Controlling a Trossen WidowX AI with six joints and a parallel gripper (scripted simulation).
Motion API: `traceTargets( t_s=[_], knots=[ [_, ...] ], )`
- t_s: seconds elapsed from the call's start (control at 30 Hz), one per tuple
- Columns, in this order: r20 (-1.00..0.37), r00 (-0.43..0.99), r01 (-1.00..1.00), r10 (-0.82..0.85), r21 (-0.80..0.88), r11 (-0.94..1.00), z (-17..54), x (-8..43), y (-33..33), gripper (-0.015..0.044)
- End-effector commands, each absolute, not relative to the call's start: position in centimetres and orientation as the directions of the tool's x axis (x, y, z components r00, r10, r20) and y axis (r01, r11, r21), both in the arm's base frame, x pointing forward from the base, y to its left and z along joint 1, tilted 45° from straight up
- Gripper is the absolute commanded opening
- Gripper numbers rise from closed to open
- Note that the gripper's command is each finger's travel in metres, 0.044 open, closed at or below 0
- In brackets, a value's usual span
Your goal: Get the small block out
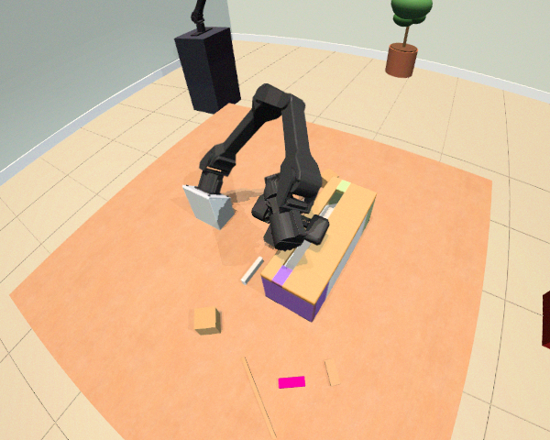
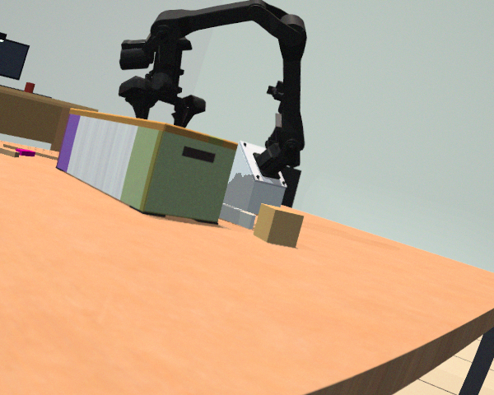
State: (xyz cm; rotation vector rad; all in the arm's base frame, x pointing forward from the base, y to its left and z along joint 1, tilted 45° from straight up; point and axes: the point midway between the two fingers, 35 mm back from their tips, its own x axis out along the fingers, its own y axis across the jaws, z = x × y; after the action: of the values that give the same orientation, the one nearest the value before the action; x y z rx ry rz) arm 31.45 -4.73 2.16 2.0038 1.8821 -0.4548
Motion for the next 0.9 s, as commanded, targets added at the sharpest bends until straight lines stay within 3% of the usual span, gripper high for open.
traceTargets(
  t_s=[0.0,0.87],
  knots=[
    [-0.454,0.059,0.998,0.889,0.022,-0.055,1.6,31.4,-4.0,0.0400],
    [-0.451,0.056,0.998,0.891,0.021,-0.052,1.9,31.4,-1.6,0.0400]
  ],
)
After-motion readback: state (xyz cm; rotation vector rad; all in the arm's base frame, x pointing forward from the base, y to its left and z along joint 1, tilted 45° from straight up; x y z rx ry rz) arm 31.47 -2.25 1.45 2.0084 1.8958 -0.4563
